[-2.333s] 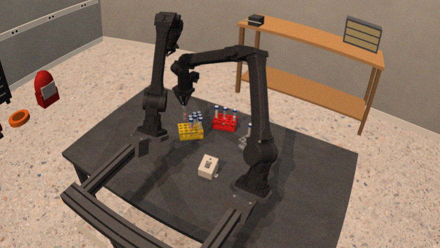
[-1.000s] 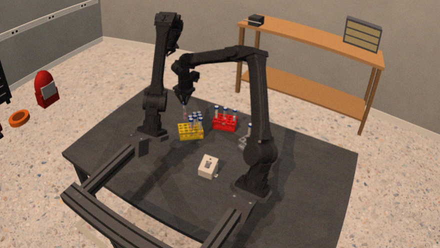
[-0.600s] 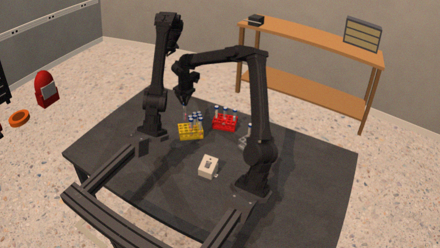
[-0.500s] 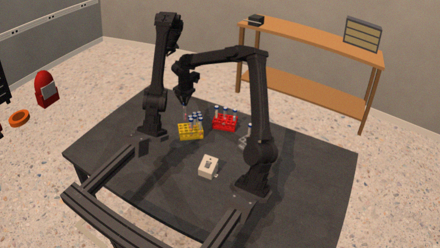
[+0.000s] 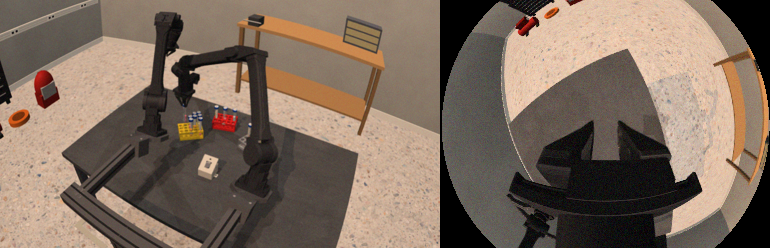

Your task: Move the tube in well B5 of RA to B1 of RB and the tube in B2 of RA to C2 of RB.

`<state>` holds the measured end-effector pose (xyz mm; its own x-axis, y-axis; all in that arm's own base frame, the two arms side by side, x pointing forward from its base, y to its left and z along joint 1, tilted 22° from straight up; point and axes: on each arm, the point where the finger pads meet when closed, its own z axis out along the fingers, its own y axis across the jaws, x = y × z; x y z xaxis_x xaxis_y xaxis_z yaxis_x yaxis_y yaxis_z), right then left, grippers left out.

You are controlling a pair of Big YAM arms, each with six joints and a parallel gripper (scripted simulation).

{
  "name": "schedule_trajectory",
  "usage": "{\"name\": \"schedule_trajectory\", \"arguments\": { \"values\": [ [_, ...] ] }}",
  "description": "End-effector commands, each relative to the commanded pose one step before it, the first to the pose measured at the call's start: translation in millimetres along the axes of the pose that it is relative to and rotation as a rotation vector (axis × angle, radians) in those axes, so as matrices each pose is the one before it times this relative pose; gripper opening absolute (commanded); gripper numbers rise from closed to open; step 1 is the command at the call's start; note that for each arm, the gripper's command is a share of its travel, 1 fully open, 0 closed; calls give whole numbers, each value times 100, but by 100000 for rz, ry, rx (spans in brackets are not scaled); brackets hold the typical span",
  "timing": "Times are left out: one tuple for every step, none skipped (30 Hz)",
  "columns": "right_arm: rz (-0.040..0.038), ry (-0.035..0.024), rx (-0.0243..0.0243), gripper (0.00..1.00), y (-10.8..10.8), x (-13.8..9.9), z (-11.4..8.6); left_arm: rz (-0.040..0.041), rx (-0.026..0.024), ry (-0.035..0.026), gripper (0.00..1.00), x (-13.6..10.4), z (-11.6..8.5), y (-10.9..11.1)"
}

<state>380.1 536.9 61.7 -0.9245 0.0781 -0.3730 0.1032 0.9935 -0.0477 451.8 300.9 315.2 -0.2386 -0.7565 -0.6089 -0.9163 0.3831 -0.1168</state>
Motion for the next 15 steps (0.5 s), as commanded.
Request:
{"name": "schedule_trajectory", "arguments": {
  "values": [
    [978,-794,-1860,0,529,-1123,280,-1303,2134,-3056,30,-1491,-1264,-508],
    [60,-150,-317,0,62,-65,-168,0,0,0,30,0,0,0],
    [-17,-42,-109,0,55,0,-15,0,0,0,30,0,0,0],
    [-90,75,134,0,26,63,147,0,0,0,30,0,0,0],
    [-125,164,327,0,-21,102,259,0,0,0,30,0,0,0],
    [-112,196,406,0,-70,101,284,0,0,0,30,0,0,0],
    [-13,110,243,0,-93,27,149,0,0,0,30,0,0,0],
    [0,0,0,0,0,0,0,0,0,0,30,0,0,0],
    [0,0,0,0,0,0,0,0,0,0,30,0,0,0],
    [563,-506,-956,0,-15,-362,-680,0,0,0,30,0,0,0],
    [-72,53,130,0,-43,3,102,0,0,0,30,0,0,0],
    [-53,8,46,0,-16,-2,52,0,0,0,30,0,0,0],
    [-177,179,332,0,-36,151,231,0,0,0,30,0,0,0],
    [-281,213,383,0,-46,211,245,0,0,0,30,0,0,0],
    [-309,231,416,0,-62,234,250,0,0,0,30,0,0,0]
  ]
}}
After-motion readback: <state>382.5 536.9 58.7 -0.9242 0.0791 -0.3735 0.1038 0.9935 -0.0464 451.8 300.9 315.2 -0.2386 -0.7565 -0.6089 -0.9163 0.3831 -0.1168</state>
